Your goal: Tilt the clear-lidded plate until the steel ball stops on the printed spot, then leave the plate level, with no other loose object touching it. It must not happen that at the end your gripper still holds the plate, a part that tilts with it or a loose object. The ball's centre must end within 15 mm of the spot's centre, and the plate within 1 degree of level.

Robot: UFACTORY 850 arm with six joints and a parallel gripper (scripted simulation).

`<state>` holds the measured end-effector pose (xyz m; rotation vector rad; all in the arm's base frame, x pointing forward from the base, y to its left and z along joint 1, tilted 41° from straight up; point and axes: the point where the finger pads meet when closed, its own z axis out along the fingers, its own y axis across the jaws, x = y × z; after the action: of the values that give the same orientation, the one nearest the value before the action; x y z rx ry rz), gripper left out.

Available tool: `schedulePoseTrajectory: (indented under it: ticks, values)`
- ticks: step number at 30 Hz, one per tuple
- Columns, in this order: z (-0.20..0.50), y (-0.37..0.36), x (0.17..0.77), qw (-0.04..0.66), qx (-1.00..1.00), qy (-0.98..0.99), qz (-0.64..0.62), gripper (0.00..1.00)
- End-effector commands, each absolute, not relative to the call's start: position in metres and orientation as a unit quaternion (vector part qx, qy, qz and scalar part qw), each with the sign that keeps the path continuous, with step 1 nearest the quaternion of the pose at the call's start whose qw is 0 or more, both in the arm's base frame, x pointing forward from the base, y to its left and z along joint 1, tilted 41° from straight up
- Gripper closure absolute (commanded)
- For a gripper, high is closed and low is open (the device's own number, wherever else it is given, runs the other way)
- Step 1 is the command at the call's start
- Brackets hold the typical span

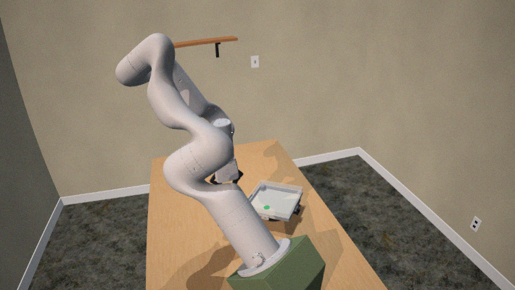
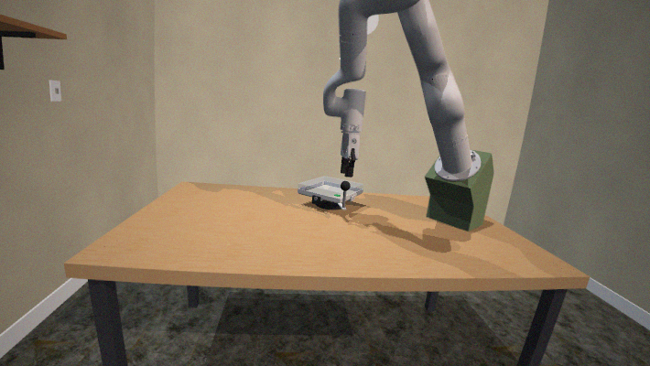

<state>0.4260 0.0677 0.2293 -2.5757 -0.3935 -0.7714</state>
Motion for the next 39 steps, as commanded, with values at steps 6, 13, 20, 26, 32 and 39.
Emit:
schedulePoseTrajectory:
  ticks: [6, 13, 20, 26, 32, 39]
  values:
    - [0.2298, 0.0675, 0.4265, 0.21, -0.926, -0.142, -0.278, 0.39]
    - [0.2298, 0.0675, 0.4265, 0.21, -0.926, -0.142, -0.278, 0.39]
    - [0.2296, 0.0677, 0.4266, 0.21, -0.926, -0.142, -0.278, 0.39]
    - [0.2288, 0.0682, 0.4271, 0.211, -0.926, -0.142, -0.278, 0.39]
    - [0.2272, 0.0692, 0.428, 0.211, -0.926, -0.142, -0.278, 0.39]
    - [0.2236, 0.0716, 0.4302, 0.211, -0.926, -0.142, -0.279, 0.39]
